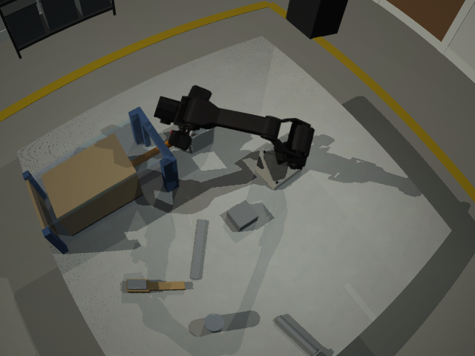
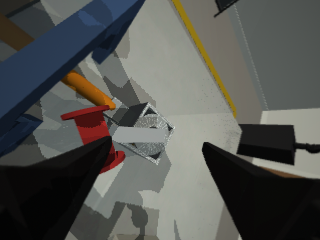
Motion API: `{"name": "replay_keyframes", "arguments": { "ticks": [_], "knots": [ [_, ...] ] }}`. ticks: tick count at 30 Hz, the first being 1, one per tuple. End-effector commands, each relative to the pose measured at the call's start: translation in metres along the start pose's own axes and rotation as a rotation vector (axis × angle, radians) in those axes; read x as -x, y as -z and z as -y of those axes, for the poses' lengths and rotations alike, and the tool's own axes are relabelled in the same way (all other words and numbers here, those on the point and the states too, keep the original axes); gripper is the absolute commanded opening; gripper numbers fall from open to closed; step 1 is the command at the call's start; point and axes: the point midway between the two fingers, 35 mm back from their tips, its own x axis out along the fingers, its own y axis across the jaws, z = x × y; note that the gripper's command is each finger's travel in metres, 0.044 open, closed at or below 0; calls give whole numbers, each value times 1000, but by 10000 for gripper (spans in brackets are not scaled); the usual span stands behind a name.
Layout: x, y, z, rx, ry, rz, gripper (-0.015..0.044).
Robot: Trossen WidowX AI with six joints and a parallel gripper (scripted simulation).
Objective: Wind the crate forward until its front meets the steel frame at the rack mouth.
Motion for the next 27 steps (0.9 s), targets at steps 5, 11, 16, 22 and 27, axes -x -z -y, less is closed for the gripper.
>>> {"name": "replay_keyframes", "arguments": {
  "ticks": [5,11,16,22,27],
  "knots": [
    [-28,2,7,918,-485,-93,440],
    [-31,-3,12,1220,-664,41,440],
    [-32,-4,14,1347,-718,115,440],
    [-32,-4,14,1347,-718,115,440],
    [-32,-4,14,1347,-718,115,440]
  ]
}}
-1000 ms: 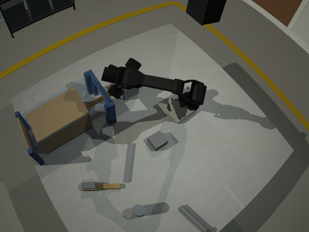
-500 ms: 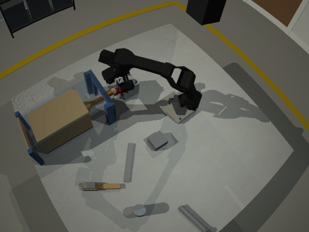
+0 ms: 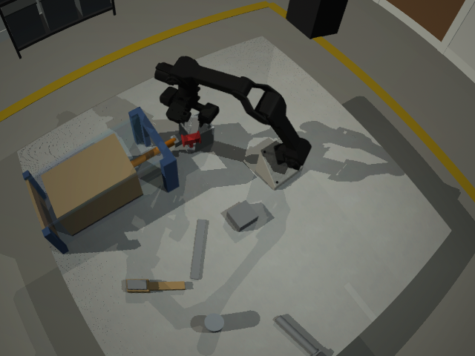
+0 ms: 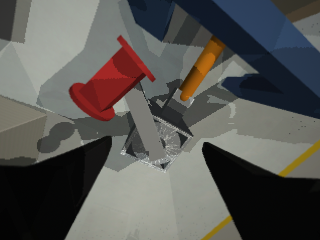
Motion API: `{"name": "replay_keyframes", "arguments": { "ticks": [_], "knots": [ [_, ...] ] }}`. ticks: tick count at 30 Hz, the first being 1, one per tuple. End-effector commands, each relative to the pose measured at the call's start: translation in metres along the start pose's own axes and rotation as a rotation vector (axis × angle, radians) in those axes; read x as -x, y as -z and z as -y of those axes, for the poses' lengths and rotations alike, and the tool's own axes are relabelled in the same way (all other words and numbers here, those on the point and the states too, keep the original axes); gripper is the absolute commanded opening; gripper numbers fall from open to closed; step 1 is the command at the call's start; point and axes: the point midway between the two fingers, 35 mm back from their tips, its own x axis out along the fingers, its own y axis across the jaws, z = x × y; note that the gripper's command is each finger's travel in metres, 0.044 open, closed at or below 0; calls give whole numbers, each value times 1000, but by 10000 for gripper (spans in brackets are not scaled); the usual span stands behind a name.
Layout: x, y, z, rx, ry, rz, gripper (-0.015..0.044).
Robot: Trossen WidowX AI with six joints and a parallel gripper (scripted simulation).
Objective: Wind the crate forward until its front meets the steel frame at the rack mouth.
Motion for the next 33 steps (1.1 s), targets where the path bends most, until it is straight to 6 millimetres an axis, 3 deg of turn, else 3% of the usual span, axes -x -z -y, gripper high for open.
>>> {"name": "replay_keyframes", "arguments": {
  "ticks": [1,4,7,9,16,20,33],
  "knots": [
    [3,-3,1,36,3,14,440],
    [3,-2,-2,97,3,13,440],
    [1,1,-15,348,4,13,440],
    [1,2,-18,410,4,13,440],
    [-1,1,-18,410,4,13,440],
    [-33,1,-18,410,4,14,440],
    [-56,0,-18,410,4,14,440]
  ]
}}
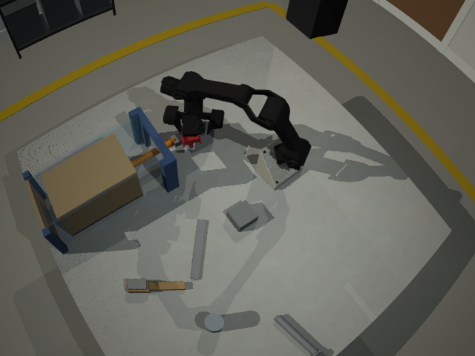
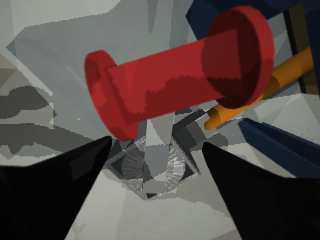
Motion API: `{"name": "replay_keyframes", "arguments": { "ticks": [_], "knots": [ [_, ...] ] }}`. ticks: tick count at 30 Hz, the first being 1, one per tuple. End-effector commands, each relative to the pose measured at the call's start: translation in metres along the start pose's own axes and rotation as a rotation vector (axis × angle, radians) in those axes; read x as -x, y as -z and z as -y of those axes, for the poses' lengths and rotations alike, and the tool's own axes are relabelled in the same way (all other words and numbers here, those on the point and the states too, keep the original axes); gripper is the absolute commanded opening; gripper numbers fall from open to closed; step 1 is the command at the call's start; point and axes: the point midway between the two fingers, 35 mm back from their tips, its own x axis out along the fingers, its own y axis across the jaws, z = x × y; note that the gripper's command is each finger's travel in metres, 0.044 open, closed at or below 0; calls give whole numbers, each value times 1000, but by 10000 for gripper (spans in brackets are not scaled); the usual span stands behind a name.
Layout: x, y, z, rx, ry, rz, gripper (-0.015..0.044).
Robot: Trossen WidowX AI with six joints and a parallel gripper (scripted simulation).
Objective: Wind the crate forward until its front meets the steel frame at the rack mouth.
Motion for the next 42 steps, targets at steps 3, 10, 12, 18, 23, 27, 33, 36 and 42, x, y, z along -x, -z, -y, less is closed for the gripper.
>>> {"name": "replay_keyframes", "arguments": {
  "ticks": [3,10,12,18,23,27,33,36,42],
  "knots": [
    [-7,0,-1,-8,0,6,440],
    [-17,-1,-1,-7,0,6,440],
    [-19,-1,-1,-7,0,6,440],
    [-15,0,0,0,2,0,282],
    [-15,0,0,0,2,0,151],
    [-15,0,0,0,2,0,105],
    [-15,0,0,0,2,0,65],
    [-15,0,0,0,2,0,25],
    [-15,0,0,0,2,0,0]
  ]
}}
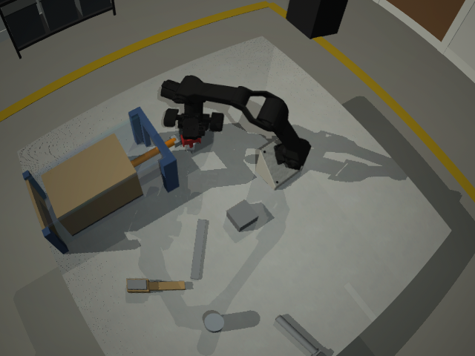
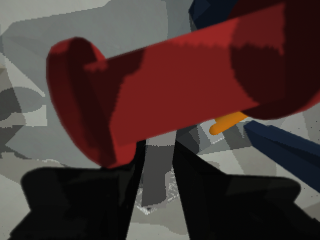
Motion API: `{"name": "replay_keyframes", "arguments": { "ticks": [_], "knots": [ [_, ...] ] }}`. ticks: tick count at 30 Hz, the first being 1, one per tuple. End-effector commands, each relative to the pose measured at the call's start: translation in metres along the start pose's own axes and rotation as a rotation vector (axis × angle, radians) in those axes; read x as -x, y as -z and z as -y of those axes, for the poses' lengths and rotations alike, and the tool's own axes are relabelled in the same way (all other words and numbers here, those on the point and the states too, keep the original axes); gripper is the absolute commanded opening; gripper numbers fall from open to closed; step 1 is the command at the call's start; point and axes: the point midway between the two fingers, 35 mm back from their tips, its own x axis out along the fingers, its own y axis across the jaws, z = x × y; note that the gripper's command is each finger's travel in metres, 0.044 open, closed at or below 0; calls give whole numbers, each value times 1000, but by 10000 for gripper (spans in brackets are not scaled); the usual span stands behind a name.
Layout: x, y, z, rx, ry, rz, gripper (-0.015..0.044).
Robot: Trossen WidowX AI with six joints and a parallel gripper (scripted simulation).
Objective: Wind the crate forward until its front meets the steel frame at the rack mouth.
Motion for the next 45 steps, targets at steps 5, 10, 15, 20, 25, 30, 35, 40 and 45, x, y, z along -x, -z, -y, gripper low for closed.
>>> {"name": "replay_keyframes", "arguments": {
  "ticks": [5,10,15,20,25,30,35,40,45],
  "knots": [
    [2,2,0,1,1,34,0],
    [5,5,0,0,0,83,0],
    [6,6,0,-1,0,103,0],
    [6,6,0,0,-1,91,0],
    [6,6,0,0,-1,91,0],
    [4,6,0,0,-1,95,0],
    [3,6,0,0,-1,97,0],
    [1,6,3,-74,3,97,0],
    [-3,6,4,-79,1,96,0]
  ]
}}
